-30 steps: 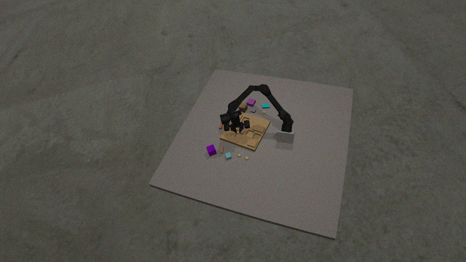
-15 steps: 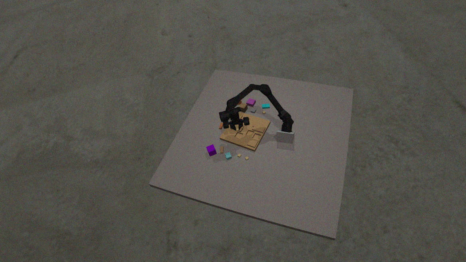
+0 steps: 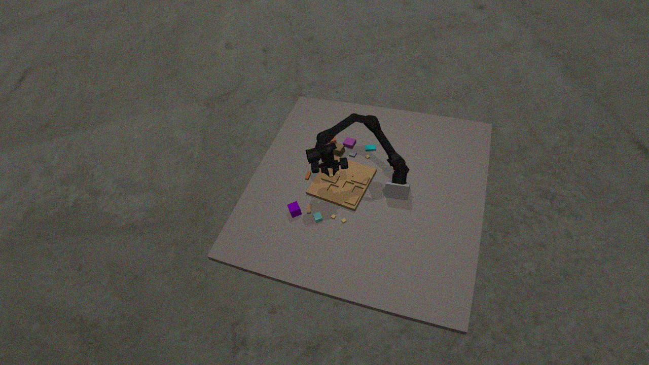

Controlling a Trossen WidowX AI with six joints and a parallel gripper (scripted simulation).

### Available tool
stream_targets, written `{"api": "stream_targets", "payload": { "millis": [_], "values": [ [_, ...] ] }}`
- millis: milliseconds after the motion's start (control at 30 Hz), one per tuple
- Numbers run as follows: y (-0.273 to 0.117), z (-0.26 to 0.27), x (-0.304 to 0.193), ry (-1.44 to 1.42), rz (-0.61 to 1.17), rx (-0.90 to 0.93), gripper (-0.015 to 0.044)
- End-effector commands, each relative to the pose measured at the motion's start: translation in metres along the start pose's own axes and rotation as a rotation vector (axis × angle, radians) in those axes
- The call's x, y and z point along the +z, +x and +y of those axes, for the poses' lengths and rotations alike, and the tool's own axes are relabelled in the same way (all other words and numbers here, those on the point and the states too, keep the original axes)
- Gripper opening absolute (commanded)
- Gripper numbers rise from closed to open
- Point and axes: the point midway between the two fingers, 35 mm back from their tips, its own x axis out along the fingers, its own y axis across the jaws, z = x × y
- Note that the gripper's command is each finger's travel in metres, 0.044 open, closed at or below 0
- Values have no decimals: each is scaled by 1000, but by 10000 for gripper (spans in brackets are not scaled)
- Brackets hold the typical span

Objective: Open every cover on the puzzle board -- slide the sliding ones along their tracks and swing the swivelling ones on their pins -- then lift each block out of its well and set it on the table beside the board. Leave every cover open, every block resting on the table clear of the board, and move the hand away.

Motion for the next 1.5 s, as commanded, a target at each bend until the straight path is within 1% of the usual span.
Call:
{"api": "stream_targets", "payload": {
  "millis": [0, 800, 1467],
  "values": [
    [-2, -11, 17, -3, 4, -8, 80],
    [-12, -71, 90, -8, 14, -5, 80],
    [-13, -136, 134, -9, 12, -5, 80]
  ]
}}
